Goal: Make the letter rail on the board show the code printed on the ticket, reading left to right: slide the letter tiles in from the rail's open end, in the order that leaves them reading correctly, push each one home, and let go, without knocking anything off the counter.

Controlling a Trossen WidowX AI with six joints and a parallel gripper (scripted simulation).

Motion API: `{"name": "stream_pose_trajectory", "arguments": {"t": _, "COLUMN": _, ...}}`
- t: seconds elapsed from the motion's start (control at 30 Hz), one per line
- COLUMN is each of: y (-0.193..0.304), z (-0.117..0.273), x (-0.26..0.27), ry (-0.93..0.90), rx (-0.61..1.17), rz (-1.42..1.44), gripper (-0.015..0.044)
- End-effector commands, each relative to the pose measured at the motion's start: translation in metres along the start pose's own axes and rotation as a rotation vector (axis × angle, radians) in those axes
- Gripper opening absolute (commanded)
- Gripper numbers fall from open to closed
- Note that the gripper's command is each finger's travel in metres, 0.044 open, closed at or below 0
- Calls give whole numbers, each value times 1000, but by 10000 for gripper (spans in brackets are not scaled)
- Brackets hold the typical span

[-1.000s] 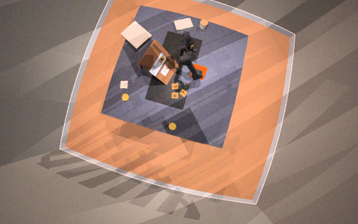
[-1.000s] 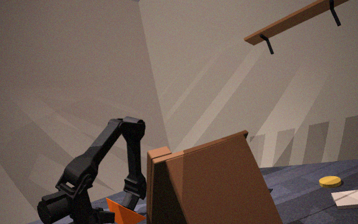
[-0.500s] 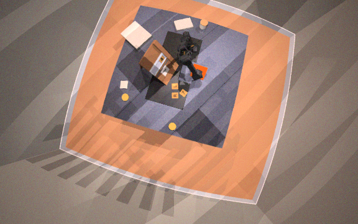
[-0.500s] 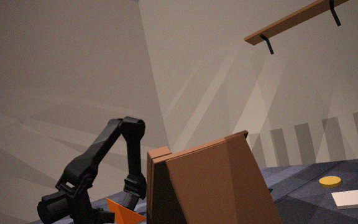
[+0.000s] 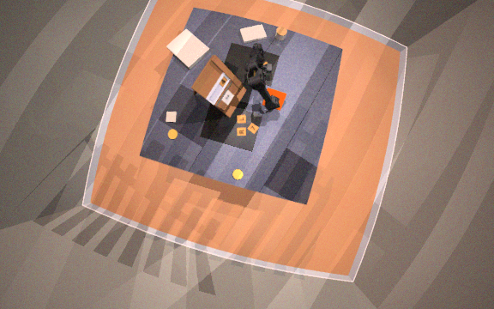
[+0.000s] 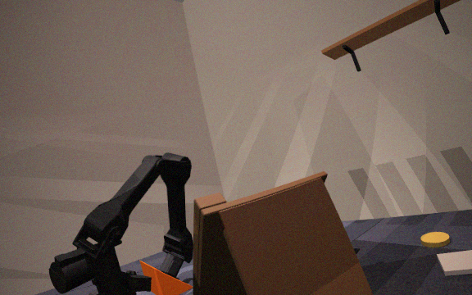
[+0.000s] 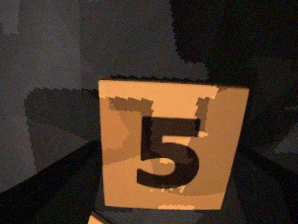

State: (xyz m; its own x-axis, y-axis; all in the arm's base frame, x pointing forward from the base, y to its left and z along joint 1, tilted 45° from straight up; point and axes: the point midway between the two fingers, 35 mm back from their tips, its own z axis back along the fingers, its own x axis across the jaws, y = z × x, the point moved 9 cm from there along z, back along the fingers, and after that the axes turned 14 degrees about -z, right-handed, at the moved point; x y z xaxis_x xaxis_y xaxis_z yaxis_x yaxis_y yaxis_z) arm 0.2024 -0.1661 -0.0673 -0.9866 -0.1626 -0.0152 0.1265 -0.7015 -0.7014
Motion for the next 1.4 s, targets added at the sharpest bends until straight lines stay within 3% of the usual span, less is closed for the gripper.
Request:
{"name": "stream_pose_trajectory", "arguments": {"t": 0.0, "y": 0, "z": 3, "x": 0, "ry": -1, "rx": 7, "rz": 6, "gripper": 0}}
{"name": "stream_pose_trajectory", "arguments": {"t": 1.37, "y": -5, "z": 16, "x": 3, "ry": -2, "rx": 7, "rz": 5, "gripper": 0}}
